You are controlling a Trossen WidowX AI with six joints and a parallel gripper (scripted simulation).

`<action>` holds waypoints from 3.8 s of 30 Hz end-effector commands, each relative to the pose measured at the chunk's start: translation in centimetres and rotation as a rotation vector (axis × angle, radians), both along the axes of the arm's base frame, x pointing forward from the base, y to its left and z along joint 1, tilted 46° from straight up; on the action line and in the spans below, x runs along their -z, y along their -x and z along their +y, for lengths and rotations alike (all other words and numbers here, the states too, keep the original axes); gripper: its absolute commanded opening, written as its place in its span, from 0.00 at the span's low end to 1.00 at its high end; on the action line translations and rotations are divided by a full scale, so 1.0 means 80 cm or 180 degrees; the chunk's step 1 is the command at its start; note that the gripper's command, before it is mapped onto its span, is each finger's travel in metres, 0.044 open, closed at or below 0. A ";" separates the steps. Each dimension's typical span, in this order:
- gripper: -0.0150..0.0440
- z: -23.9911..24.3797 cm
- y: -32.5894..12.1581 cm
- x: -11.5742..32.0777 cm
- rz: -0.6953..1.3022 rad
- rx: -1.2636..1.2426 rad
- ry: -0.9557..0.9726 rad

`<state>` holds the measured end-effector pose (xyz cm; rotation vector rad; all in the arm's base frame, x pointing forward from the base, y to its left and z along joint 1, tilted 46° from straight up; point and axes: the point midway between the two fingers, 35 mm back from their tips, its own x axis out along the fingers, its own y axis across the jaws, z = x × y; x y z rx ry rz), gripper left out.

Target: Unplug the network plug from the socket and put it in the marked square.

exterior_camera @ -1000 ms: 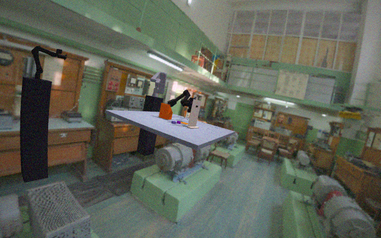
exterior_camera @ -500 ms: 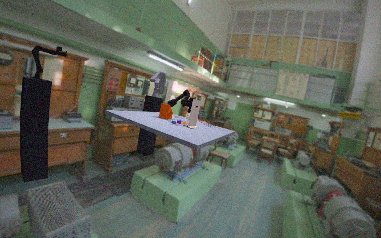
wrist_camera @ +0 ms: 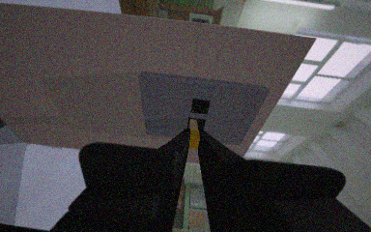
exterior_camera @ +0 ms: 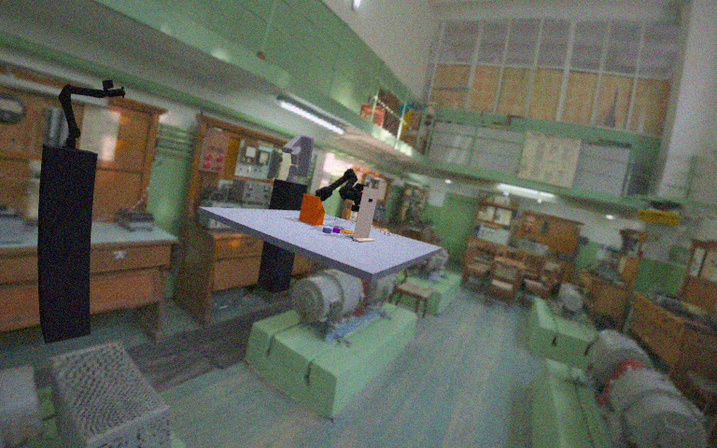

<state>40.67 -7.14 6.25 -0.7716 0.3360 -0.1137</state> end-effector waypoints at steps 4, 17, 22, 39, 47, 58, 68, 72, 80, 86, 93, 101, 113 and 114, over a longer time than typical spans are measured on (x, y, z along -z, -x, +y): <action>0.25 0.001 0.007 0.000 0.0004 -0.0001 -0.0012; 0.25 0.001 0.016 -0.001 0.0006 -0.0001 -0.0012; 0.25 0.002 0.020 -0.001 0.0006 -0.0001 -0.0012; 0.25 0.003 0.032 -0.002 0.0008 -0.0001 -0.0012; 0.25 0.003 0.038 -0.002 0.0009 -0.0001 -0.0012; 0.25 0.004 0.046 -0.003 0.0011 -0.0001 -0.0012; 0.25 0.004 0.053 -0.004 0.0012 -0.0001 -0.0012; 0.25 0.004 0.056 -0.004 0.0013 -0.0001 -0.0012; 0.25 0.005 0.061 -0.004 0.0014 -0.0001 -0.0012; 0.25 0.005 0.066 -0.005 0.0014 -0.0001 -0.0013; 0.25 0.005 0.071 -0.005 0.0015 -0.0001 -0.0013; 0.25 -0.008 0.070 -0.017 0.0011 0.0010 -0.0011; 0.25 -0.034 0.081 -0.041 0.0019 0.0003 -0.0006; 0.25 -0.036 0.083 -0.043 0.0019 0.0003 -0.0005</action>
